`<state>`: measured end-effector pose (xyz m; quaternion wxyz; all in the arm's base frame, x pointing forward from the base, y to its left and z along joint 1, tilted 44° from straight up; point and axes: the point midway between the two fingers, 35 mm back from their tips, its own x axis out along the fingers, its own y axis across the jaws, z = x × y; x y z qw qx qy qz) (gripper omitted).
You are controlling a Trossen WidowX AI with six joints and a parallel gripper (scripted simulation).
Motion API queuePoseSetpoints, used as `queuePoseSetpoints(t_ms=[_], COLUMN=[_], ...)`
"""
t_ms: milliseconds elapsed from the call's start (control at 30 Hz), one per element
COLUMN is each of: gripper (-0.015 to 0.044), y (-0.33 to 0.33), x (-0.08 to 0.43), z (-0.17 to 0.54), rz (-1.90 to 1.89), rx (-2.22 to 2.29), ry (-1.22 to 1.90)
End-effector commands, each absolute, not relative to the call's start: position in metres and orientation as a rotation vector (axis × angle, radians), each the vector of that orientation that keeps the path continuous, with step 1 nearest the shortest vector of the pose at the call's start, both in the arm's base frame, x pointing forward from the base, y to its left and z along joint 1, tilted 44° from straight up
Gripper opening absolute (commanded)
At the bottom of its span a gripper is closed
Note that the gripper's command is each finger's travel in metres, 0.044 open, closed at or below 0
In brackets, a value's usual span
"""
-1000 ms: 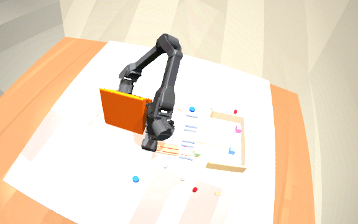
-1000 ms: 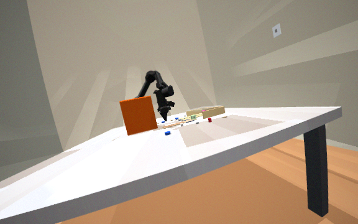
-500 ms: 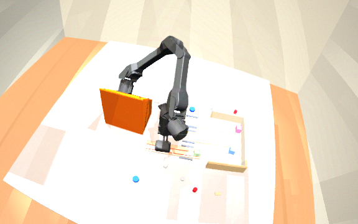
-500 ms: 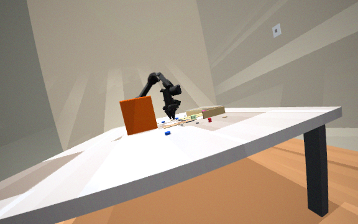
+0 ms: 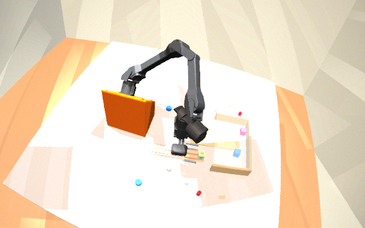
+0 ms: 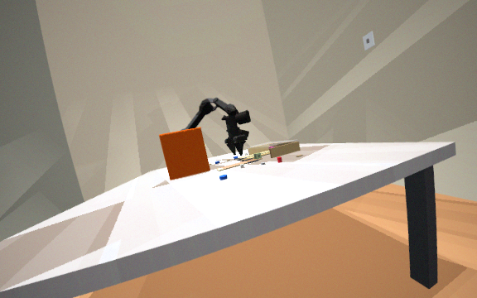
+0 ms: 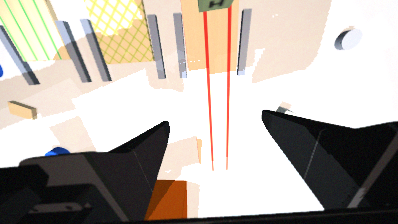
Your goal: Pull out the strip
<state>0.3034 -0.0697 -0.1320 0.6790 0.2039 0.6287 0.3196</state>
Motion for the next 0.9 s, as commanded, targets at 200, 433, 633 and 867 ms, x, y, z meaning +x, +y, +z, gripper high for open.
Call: queuePoseSetpoints(t_ms=[200, 433, 633, 867], gripper=[0.044, 0.044, 0.044, 0.044], y=[-0.071, -0.072, -0.073, -0.074], x=[0.339, 0.364, 0.385, 0.409], z=[-0.126, -0.122, -0.118, -0.115], rz=[0.715, 0.716, 0.716, 0.716], rx=[0.462, 0.462, 0.461, 0.461], ry=[1.408, 1.407, 1.406, 1.405])
